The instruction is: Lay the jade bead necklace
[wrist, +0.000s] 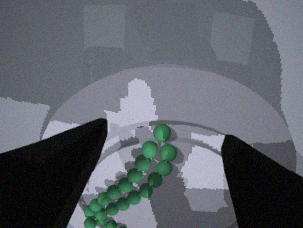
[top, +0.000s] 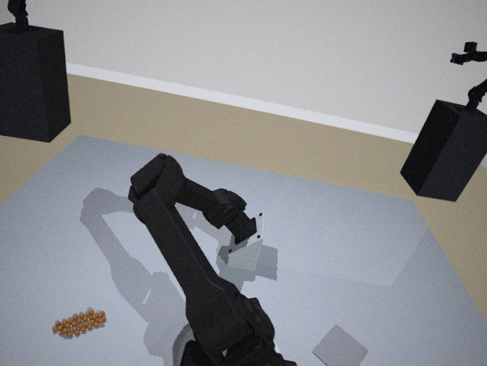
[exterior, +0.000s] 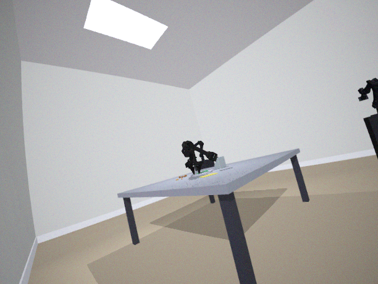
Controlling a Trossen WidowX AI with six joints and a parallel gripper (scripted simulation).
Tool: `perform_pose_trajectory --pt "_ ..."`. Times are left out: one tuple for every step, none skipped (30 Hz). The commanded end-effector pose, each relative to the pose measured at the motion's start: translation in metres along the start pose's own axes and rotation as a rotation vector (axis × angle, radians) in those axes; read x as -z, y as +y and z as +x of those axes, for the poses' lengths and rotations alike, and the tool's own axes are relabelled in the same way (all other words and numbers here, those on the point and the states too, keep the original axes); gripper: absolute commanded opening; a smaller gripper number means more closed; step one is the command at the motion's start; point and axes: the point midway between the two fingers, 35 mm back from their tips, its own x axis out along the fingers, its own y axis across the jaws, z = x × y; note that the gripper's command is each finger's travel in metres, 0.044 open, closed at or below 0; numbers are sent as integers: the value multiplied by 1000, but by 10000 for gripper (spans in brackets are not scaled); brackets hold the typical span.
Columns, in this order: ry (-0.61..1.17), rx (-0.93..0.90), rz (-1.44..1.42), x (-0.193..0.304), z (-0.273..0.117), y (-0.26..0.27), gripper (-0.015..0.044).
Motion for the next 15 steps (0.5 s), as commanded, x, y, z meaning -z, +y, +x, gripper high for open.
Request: perform_pose_trajectory --pt "-3 1 -3 0 -6 1 420" --pt "1 1 -2 0 -1 0 440" --pt "0 1 -3 1 -3 0 440" --pt "-2 2 -4 1 -5 0 440" --pt "-3 2 -4 1 -7 0 440" --pt "-3 2 -5 1 -7 0 440" --pt "-3 2 -5 1 -7 0 440" --pt "-3 2 -5 1 -7 0 440" --pt "-3 2 -5 1 -7 0 440" --pt "-3 2 -5 1 -7 0 440" --pt "-3 2 -5 1 -7 0 440" --pt "-3 2 -5 1 -7 0 440" --pt "-3 2 -5 1 -7 0 440" --pt "-3 2 -5 1 -7 0 440" --pt "-3 2 -5 1 -7 0 440"
